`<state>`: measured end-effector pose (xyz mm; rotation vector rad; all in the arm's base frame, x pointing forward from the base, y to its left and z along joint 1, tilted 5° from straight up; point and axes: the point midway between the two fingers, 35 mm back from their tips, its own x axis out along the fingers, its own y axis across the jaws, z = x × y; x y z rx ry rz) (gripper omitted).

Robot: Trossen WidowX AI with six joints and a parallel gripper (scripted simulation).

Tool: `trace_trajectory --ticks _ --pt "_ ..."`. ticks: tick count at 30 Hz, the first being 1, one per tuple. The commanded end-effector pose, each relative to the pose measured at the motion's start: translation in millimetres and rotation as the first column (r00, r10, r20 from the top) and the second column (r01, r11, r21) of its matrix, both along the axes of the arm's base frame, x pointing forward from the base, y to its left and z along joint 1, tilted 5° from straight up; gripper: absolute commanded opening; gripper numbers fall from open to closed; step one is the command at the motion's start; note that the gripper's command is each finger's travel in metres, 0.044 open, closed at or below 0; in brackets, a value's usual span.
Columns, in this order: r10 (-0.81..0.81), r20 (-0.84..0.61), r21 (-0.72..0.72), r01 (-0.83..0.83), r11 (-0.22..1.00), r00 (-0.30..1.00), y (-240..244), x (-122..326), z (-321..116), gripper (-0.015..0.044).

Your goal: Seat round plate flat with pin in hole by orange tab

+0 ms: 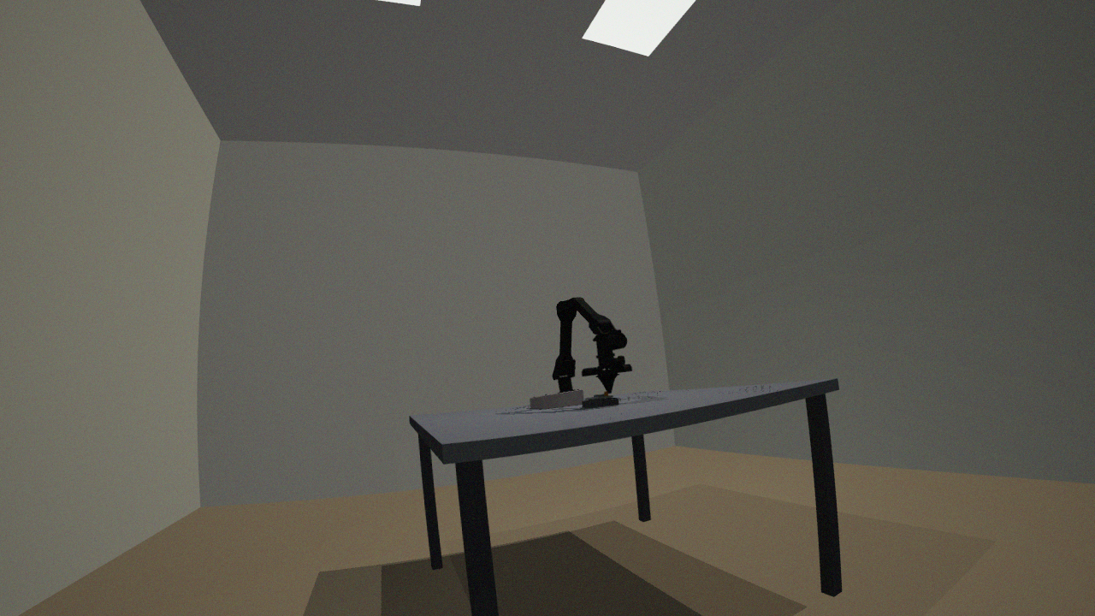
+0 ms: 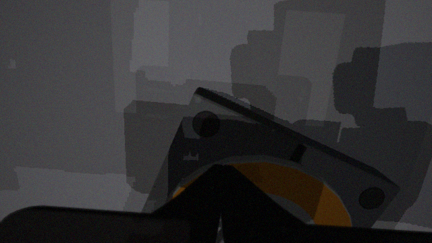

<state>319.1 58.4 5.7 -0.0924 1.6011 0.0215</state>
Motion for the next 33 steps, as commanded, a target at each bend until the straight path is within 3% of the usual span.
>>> trace_trajectory --ticks 1,23,33 --pt "0.002 0.001 -0.006 -0.002 1.0 1.0 -5 3 1 0.0" --pt "0.002 0.001 -0.008 -0.002 1.0 1.0 -25 6 2 0.0" --pt "0.002 0.001 -0.007 -0.002 1.0 1.0 -21 0 46 0.0"
